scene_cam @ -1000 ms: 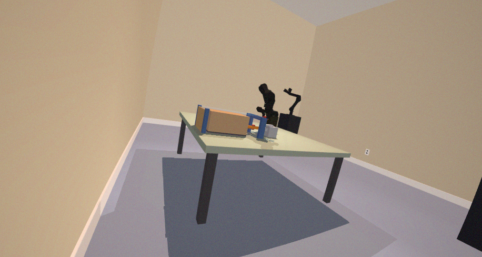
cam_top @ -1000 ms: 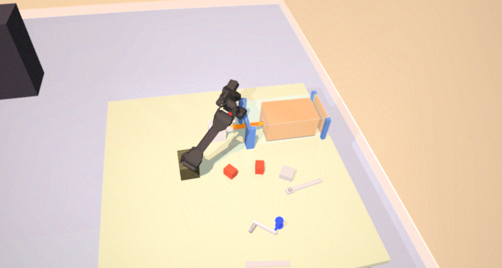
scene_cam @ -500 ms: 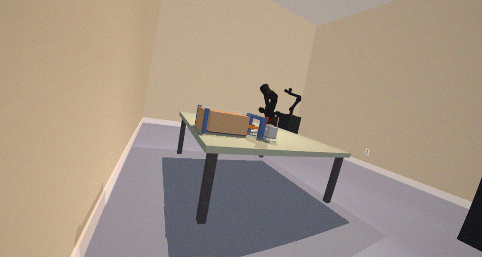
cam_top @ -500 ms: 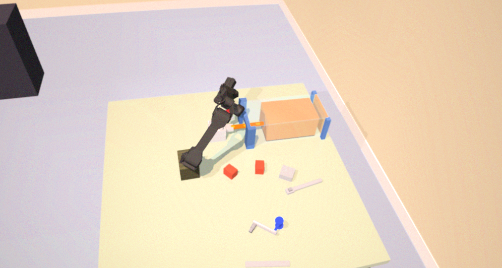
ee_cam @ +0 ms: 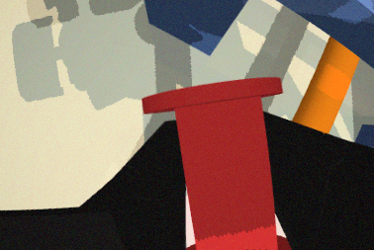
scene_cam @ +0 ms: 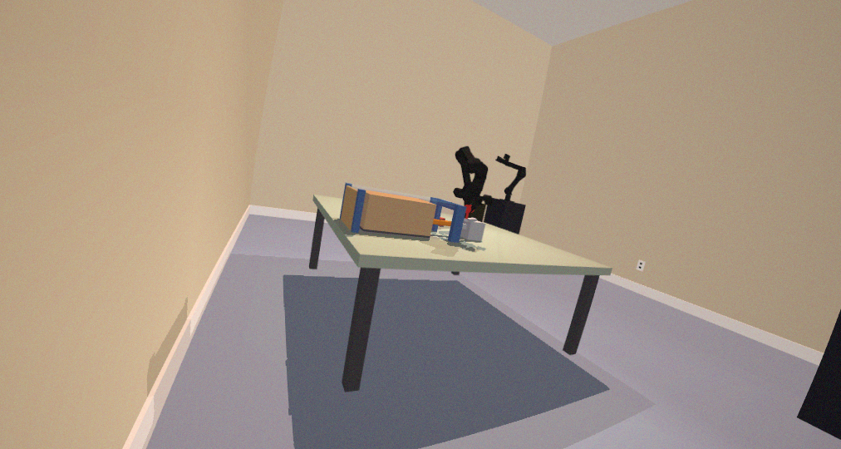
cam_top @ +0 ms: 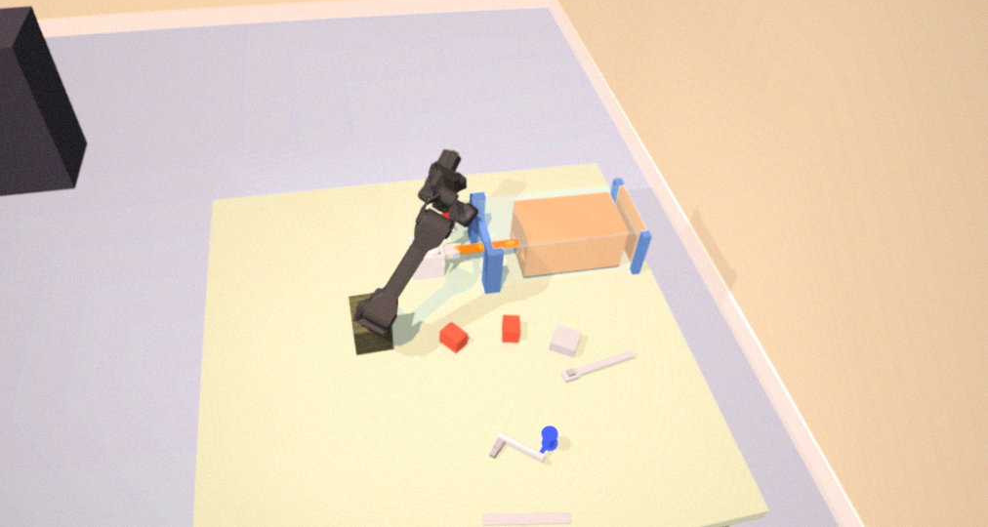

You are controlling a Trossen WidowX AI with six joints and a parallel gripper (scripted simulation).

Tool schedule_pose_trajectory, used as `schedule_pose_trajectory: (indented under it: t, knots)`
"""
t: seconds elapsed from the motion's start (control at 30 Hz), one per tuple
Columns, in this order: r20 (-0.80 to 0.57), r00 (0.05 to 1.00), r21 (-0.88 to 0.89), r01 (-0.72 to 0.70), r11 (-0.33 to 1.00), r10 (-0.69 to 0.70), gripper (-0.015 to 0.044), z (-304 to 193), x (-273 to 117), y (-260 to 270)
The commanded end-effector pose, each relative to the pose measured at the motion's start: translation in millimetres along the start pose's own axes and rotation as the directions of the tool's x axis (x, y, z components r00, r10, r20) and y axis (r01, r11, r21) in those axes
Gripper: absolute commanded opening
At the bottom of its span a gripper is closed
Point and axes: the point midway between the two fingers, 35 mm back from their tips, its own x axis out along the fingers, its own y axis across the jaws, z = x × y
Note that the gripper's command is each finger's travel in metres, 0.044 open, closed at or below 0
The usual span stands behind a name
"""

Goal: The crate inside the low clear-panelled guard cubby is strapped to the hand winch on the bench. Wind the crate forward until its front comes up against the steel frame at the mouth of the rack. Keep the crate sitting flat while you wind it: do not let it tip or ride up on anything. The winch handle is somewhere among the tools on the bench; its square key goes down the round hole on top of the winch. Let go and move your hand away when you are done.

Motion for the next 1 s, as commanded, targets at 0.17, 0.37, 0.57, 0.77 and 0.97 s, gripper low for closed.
schedule_pose_trajectory:
  t: [0.17, 0.37, 0.57, 0.77, 0.97]
  knots:
    - [-0.003, 0.999, -0.011, -0.037, 0.999, 0.037, 0.0, -3.4, -1.0, 23.5]
    - [-0.003, 0.999, -0.011, -0.038, 0.999, 0.038, 0.0, -4.7, -2.0, 30.6]
    - [-0.003, 0.999, -0.011, -0.038, 0.999, 0.038, 0.0, -5.9, -2.8, 35.6]
    - [-0.003, 0.999, -0.011, -0.039, 0.999, 0.039, 0.0, -8.0, -4.2, 42.5]
    - [-0.003, 0.999, -0.011, -0.039, 0.999, 0.039, 0.0, -9.7, -5.3, 47.3]
